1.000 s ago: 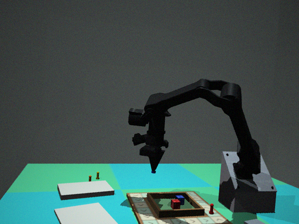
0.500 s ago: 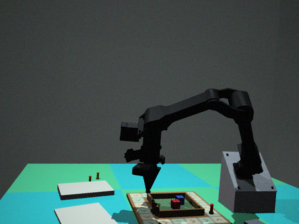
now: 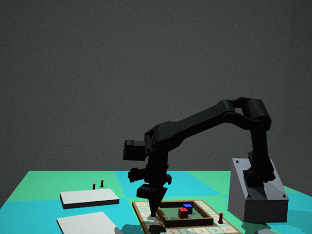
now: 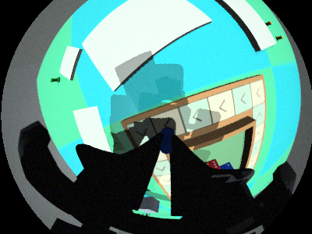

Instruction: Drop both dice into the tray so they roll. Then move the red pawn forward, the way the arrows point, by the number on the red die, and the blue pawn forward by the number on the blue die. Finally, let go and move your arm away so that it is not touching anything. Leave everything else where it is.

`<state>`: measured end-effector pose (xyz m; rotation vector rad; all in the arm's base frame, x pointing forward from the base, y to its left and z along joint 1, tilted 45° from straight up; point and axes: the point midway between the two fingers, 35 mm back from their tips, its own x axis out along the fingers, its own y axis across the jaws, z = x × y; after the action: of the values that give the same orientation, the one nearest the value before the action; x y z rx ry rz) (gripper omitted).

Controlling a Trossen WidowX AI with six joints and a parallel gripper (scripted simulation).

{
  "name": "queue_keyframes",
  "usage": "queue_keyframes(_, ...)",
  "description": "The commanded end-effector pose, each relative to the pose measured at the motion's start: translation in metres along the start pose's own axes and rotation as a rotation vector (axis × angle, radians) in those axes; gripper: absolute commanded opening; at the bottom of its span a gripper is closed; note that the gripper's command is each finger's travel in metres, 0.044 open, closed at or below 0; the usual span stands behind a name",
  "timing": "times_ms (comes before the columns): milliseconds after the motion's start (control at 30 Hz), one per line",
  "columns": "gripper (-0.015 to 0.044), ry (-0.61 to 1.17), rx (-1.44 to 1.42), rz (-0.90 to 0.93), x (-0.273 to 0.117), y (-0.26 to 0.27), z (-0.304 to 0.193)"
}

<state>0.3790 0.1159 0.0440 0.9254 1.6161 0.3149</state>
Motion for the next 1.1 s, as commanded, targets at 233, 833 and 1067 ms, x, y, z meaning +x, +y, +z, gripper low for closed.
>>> queue_keyframes(233, 0.0000, 0.012, 0.008, 0.001, 0.020, -0.001, -0.003)
queue_keyframes(833, 0.0210, 0.007, 0.000, 0.000, 0.029, 0.000, -0.002)
queue_keyframes(1067, 0.0394, 0.012, 0.008, -0.001, -0.020, 0.000, -0.001)
